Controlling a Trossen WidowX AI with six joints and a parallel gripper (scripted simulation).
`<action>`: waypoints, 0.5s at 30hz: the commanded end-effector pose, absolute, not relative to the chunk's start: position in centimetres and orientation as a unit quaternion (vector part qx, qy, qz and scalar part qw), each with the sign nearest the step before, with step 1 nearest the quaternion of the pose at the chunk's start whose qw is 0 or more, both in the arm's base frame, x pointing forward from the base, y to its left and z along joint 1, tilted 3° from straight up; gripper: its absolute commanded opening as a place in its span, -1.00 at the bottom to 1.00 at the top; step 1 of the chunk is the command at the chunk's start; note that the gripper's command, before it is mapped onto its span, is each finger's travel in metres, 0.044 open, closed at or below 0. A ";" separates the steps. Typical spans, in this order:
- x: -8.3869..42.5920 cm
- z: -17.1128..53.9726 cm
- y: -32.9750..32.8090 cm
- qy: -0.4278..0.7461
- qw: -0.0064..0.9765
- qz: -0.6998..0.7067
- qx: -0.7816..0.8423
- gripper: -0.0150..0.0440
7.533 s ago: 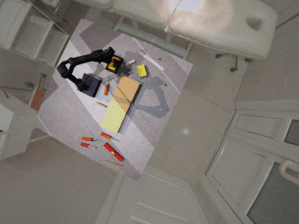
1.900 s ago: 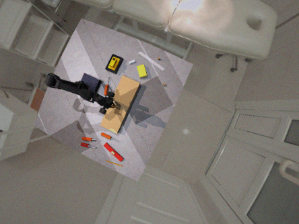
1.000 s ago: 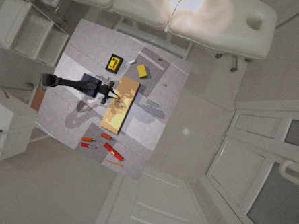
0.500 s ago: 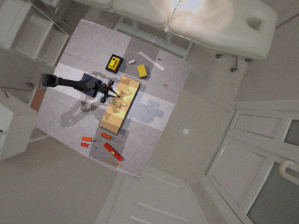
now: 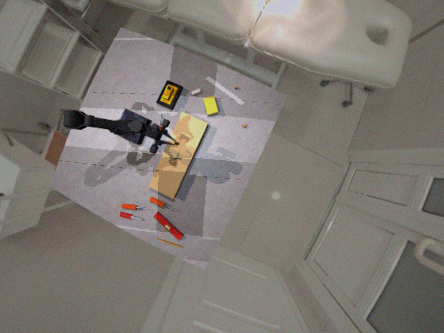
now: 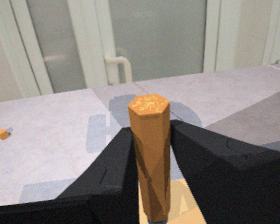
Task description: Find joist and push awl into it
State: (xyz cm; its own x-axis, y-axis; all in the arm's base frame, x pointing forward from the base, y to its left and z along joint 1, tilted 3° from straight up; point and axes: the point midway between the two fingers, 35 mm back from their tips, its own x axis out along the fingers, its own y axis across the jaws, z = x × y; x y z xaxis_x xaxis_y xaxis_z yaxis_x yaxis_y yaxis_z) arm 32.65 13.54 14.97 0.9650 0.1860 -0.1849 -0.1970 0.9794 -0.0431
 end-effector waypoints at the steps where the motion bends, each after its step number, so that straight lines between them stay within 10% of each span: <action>1: 32.7 14.8 13.5 0.089 0.991 0.095 -0.027 -0.49; 15: 32.7 14.1 13.5 0.089 0.991 0.095 -0.027 -0.49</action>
State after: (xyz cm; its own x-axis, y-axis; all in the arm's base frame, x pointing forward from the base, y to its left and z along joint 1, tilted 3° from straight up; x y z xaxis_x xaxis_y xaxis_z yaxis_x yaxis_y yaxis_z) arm 32.71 13.53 14.23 0.9652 0.1849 -0.1849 -0.1960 0.9797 -0.0431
